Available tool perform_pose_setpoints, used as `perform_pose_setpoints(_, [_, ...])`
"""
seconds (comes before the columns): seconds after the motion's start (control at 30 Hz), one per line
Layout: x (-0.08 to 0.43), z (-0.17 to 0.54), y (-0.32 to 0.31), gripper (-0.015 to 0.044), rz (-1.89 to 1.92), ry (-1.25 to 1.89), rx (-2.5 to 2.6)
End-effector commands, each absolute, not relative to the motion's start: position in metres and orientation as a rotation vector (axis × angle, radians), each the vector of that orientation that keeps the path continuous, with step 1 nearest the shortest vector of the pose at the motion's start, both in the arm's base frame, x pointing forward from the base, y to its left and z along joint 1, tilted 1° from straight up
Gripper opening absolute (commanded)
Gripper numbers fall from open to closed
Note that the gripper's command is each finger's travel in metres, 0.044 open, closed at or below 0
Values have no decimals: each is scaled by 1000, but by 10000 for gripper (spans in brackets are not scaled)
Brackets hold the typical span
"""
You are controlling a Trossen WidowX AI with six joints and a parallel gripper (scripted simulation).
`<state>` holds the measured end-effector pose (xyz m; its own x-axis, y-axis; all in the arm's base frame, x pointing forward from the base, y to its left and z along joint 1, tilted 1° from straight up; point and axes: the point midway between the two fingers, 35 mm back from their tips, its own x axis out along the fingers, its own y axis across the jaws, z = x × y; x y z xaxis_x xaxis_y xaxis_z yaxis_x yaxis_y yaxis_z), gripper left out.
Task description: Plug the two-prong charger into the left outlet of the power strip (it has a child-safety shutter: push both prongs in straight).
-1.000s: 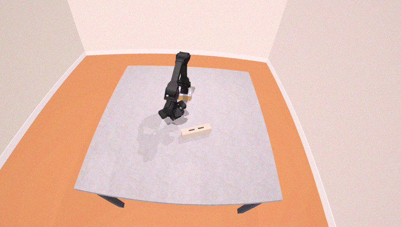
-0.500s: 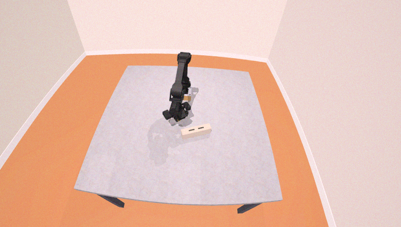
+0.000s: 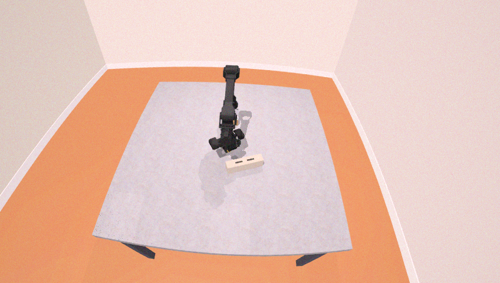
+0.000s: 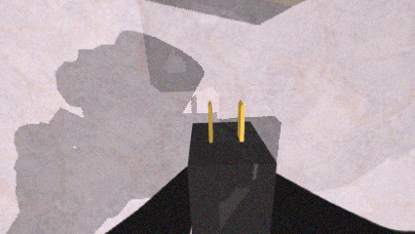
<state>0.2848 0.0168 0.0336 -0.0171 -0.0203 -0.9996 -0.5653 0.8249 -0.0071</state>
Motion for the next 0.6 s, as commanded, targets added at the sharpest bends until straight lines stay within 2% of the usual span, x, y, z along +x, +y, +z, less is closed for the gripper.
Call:
perform_pose_setpoints(0.0, [280, 29, 25, 0, 451, 1552, -460])
perform_pose_setpoints(0.57, [268, 19, 61, 0, 398, 1565, -397])
